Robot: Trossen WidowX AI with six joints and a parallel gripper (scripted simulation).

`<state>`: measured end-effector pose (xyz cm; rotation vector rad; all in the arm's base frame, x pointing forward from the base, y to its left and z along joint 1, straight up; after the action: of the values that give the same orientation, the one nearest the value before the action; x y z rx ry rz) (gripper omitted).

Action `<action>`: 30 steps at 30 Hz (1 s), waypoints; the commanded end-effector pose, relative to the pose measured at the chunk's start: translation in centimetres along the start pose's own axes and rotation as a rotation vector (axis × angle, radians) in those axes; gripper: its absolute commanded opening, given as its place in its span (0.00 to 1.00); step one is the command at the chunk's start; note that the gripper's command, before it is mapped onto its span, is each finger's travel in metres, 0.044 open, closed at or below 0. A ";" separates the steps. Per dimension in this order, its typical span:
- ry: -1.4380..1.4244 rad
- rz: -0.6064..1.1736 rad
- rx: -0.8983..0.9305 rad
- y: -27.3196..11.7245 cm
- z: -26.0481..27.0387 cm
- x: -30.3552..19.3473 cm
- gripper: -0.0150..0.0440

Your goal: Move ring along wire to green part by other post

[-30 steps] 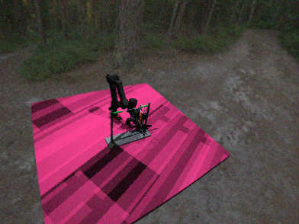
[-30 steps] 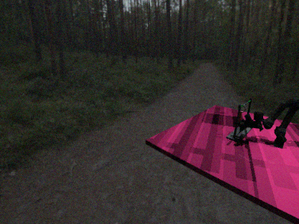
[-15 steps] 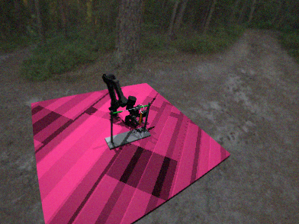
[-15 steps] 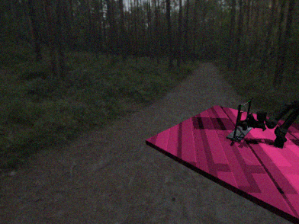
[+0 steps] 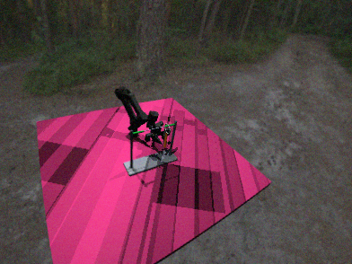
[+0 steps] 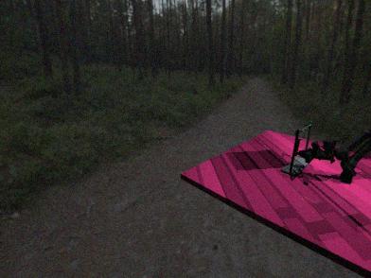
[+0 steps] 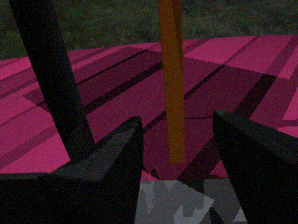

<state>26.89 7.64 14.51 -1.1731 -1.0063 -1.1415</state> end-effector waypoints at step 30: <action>-0.002 0.007 -0.002 -3.2 -0.1 -0.2 0.84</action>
<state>25.05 7.67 14.86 -1.1762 -1.0057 -1.1368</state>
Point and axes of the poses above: the point midway between the two fingers, 35 mm back from their tips, its own y axis out along the fingers, its own z axis across the jaws, x = y × z, the point moved 1 cm from there along -y, back along the fingers, and after that the axes turned 7 degrees about y, right-handed, at the moved point
